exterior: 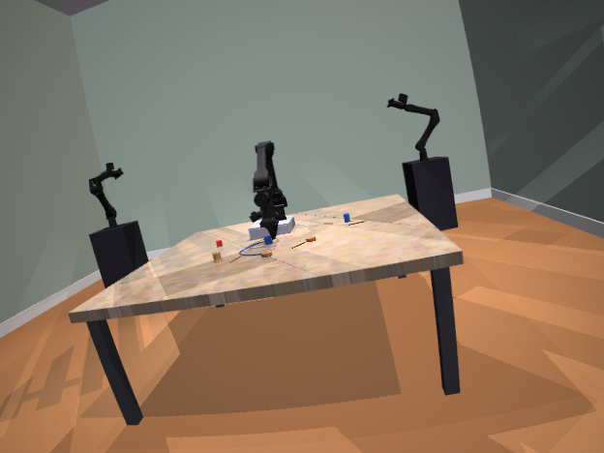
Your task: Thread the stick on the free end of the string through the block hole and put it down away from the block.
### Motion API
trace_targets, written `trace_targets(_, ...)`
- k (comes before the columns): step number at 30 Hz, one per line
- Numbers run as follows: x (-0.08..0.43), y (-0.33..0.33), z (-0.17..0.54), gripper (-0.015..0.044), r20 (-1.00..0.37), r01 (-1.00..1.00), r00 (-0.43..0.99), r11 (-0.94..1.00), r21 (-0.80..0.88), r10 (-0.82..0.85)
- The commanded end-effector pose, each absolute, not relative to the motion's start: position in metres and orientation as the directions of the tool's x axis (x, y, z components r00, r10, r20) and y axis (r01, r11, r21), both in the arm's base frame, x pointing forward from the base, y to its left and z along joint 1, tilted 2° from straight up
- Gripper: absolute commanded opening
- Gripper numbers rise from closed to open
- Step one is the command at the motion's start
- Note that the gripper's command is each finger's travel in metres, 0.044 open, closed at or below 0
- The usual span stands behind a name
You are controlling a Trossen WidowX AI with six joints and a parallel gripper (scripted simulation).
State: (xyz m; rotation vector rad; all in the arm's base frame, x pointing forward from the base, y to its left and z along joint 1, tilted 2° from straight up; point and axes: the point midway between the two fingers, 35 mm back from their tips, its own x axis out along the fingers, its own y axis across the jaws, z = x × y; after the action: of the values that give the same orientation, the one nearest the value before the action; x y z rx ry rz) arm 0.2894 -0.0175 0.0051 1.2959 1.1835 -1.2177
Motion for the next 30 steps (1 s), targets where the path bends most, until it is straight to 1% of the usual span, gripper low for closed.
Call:
trace_targets(1,0.2872,-0.0162,0.0,0.0123,-0.999,0.997,0.022,-0.07,0.019,0.04)
trace_targets(8,0.2872,-0.0162,0.0,0.0123,-0.999,0.997,0.022,-0.07,0.019,0.04)
trace_targets(12,0.2878,-0.0172,0.0011,0.0018,-0.999,0.998,0.024,-0.064,0.021,0.035)
trace_targets(13,0.2878,-0.0172,0.0011,0.0,-0.999,0.998,0.024,-0.064,0.021,0.035)
trace_targets(21,0.2878,-0.017,0.001,0.0,-0.999,0.998,0.023,-0.065,0.021,0.031)
trace_targets(27,0.2883,-0.0156,-0.0007,0.0,-0.999,0.996,0.016,-0.089,0.019,-0.035)
trace_targets(30,0.2884,-0.0153,-0.0007,0.0,-0.999,0.996,0.014,-0.09,0.018,-0.038)
